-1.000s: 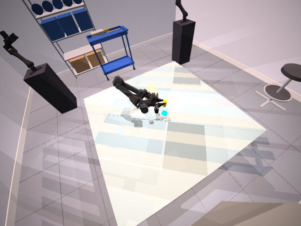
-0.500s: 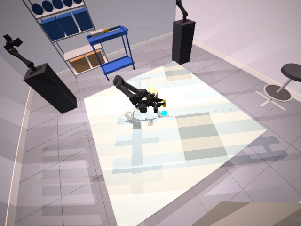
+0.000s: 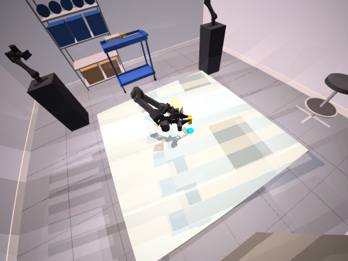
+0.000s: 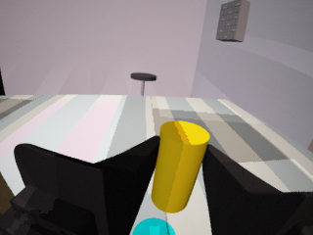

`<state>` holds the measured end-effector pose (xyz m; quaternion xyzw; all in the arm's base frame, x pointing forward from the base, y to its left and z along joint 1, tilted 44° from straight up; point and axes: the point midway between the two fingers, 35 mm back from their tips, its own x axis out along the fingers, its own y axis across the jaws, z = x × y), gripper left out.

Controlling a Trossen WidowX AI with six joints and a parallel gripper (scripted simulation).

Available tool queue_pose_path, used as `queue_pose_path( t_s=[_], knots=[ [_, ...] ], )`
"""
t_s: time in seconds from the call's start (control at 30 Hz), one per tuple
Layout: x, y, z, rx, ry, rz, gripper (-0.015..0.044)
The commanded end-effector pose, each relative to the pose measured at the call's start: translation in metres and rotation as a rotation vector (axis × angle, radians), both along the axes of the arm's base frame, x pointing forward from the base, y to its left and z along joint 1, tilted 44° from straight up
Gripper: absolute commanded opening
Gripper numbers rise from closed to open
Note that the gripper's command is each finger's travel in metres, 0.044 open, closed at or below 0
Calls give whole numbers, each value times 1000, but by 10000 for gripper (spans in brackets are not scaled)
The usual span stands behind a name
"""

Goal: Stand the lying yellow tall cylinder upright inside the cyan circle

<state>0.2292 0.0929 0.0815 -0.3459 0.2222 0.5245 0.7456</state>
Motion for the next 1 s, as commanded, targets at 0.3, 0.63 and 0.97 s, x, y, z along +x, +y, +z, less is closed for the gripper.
queue_pose_path(
  t_s=[0.3,0.63,0.97],
  knots=[
    [5,-32,-36,-8,11,6,105],
    [2,-56,-62,3,6,2,105],
    [4,-68,-78,-7,8,-4,105]
  ],
)
